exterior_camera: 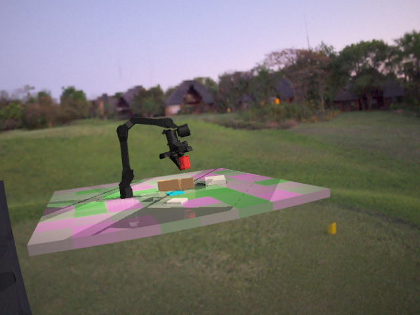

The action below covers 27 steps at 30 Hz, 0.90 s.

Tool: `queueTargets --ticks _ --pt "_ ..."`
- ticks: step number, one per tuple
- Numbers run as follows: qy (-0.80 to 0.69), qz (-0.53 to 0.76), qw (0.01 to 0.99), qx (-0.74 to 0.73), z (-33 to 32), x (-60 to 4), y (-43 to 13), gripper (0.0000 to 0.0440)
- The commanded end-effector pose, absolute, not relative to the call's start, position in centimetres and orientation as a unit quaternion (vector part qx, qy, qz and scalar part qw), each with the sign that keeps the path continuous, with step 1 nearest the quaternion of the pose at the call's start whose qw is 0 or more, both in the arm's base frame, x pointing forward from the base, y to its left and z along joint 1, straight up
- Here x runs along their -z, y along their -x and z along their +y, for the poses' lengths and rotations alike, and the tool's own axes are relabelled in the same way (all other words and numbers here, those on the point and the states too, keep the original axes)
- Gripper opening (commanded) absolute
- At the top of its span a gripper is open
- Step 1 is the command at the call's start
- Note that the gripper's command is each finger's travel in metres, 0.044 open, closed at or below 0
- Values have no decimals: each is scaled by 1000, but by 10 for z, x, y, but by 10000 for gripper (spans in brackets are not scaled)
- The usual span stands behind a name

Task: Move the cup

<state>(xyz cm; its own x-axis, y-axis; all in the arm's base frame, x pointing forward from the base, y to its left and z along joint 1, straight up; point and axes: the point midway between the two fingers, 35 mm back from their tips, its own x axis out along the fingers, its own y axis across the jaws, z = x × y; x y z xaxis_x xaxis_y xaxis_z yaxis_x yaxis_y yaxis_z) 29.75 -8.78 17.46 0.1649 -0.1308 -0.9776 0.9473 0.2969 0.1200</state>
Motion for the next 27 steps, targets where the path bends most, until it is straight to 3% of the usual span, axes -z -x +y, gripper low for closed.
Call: queueTargets --ticks 1,27 --pt "-421 478 642 427 -97 -172 -293 0" --pt "-439 468 622 449 -111 -109 -264 0"
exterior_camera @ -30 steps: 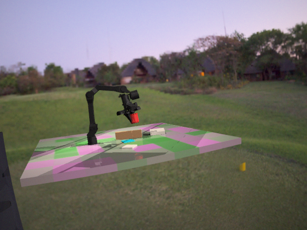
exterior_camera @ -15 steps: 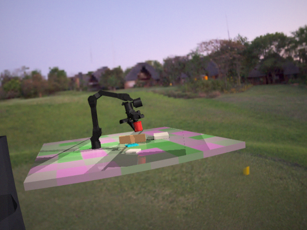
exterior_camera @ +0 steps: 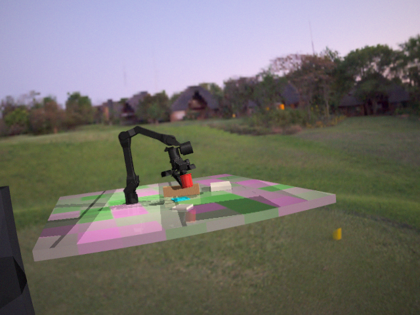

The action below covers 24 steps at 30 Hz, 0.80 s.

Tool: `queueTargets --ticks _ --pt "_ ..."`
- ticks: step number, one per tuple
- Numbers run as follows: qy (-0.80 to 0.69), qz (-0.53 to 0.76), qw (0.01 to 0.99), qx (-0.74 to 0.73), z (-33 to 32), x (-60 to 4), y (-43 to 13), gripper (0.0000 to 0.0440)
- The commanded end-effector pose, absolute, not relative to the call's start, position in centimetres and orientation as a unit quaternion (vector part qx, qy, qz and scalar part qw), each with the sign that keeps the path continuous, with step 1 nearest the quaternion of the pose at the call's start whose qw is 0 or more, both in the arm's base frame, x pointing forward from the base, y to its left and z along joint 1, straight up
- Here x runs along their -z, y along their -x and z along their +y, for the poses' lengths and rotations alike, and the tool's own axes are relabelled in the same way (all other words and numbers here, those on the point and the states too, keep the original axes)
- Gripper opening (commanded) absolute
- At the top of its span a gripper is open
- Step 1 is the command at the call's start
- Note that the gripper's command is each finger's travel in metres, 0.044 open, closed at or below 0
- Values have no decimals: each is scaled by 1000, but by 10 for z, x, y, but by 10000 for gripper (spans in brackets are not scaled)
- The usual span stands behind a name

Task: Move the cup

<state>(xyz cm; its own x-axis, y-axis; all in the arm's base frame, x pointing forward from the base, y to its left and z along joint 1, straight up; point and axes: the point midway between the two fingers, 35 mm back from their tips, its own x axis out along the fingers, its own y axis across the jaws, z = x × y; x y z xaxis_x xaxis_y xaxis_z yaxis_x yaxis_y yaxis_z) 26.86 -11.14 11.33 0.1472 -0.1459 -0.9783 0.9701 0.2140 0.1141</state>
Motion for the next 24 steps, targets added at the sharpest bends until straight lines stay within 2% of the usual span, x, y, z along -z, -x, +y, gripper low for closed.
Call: queueTargets --ticks 1,11,17,22,24 --pt "-439 469 621 449 -110 -106 -263 0" --pt "-442 476 608 457 -105 -80 -245 1" --pt "-441 480 597 467 -104 -69 -233 19" --pt "-446 469 599 471 -110 -65 -230 75" --pt "-452 458 605 469 -112 -68 -232 124"
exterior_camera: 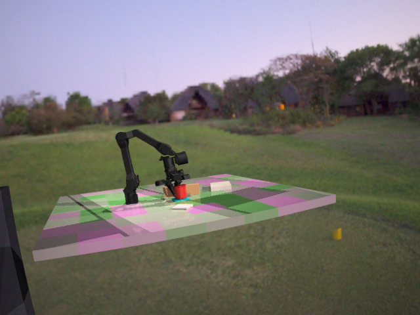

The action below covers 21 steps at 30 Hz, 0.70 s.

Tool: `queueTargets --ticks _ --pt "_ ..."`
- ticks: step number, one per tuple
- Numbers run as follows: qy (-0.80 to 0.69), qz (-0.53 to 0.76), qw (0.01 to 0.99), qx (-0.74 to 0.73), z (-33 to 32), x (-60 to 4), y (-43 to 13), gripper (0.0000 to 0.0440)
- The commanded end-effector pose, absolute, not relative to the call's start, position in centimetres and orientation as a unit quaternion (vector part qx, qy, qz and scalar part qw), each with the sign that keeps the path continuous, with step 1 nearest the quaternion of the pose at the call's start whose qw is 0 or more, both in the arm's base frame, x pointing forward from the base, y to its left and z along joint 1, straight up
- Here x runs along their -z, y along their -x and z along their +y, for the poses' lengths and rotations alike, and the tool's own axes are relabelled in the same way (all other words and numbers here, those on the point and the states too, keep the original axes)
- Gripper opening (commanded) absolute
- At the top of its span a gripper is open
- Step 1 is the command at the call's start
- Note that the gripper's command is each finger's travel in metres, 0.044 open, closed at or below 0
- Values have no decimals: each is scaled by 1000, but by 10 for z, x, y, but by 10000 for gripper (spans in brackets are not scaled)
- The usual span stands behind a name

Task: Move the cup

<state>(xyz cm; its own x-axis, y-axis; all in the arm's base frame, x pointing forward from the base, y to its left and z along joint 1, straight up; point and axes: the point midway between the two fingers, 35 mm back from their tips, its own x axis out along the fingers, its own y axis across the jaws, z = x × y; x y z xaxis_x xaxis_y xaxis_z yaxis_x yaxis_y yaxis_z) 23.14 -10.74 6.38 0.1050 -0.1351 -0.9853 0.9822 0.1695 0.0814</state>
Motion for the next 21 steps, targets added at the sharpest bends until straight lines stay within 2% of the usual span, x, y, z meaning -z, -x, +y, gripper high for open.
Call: queueTargets --ticks 1,3,14,21 --pt "-455 453 607 468 -113 -70 -233 148" --pt "-461 443 612 465 -115 -73 -235 169" --pt "-474 421 631 447 -113 -86 -229 198" --pt "-481 406 641 440 -113 -95 -224 244"
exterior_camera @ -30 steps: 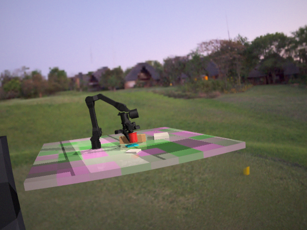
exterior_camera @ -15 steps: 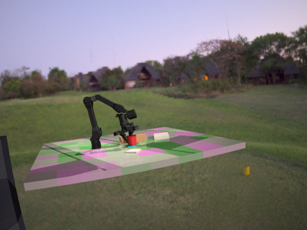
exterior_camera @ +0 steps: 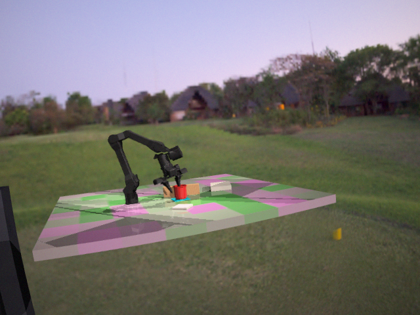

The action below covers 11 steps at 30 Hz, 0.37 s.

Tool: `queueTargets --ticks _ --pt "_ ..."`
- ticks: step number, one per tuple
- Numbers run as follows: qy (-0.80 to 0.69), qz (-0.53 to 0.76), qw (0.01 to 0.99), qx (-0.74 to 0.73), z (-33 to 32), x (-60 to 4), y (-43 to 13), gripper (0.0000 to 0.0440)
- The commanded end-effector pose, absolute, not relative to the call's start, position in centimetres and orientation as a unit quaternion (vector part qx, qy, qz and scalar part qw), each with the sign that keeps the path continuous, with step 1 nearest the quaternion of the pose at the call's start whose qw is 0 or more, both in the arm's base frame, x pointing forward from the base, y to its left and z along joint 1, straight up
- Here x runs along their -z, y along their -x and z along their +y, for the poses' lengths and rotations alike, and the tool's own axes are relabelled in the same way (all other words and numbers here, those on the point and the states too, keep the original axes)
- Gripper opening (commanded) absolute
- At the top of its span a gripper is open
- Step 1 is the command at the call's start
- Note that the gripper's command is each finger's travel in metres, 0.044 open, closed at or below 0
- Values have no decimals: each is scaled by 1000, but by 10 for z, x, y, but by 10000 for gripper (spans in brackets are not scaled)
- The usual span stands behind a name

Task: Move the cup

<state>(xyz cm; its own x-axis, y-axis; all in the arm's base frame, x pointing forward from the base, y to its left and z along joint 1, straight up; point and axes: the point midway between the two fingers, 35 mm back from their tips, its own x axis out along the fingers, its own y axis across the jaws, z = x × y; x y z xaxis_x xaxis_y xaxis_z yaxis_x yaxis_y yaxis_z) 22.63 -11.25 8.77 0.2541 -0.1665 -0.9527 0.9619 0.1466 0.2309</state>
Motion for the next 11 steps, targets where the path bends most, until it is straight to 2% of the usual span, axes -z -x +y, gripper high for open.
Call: queueTargets --ticks 1,11 --pt "-482 403 642 439 -113 -96 -224 252" --pt "-493 376 654 434 -115 -116 -217 313"
